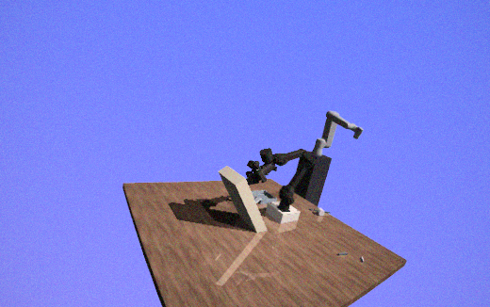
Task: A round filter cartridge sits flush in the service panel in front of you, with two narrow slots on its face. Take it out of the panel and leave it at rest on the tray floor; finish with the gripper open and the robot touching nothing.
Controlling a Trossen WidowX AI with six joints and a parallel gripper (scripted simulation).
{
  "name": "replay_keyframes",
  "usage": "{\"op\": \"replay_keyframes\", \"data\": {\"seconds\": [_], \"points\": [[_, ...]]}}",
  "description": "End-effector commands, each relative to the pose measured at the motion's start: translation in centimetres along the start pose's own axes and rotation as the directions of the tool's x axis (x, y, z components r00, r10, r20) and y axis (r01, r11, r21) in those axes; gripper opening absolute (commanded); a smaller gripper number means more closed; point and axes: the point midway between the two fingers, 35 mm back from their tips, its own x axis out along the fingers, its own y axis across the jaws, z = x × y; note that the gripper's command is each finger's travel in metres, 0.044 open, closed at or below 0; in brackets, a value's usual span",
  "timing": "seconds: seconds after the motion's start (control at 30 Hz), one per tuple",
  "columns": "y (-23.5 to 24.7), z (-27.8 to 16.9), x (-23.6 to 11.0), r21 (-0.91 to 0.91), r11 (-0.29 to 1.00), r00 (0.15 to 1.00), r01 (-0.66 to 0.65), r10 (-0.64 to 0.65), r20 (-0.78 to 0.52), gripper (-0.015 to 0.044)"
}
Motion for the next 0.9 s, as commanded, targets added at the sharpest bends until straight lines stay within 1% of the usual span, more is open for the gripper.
{"op": "replay_keyframes", "data": {"seconds": [0.0, 0.87], "points": [[0.01, -0.05, 0.12, 0.003, 1.0, 1.0, -0.001, 0.001, 0.0, 0.0095], [0.05, 0.07, 0.44, 0.003, 1.0, 1.0, -0.001, 0.001, 0.0, 0.0095]]}}
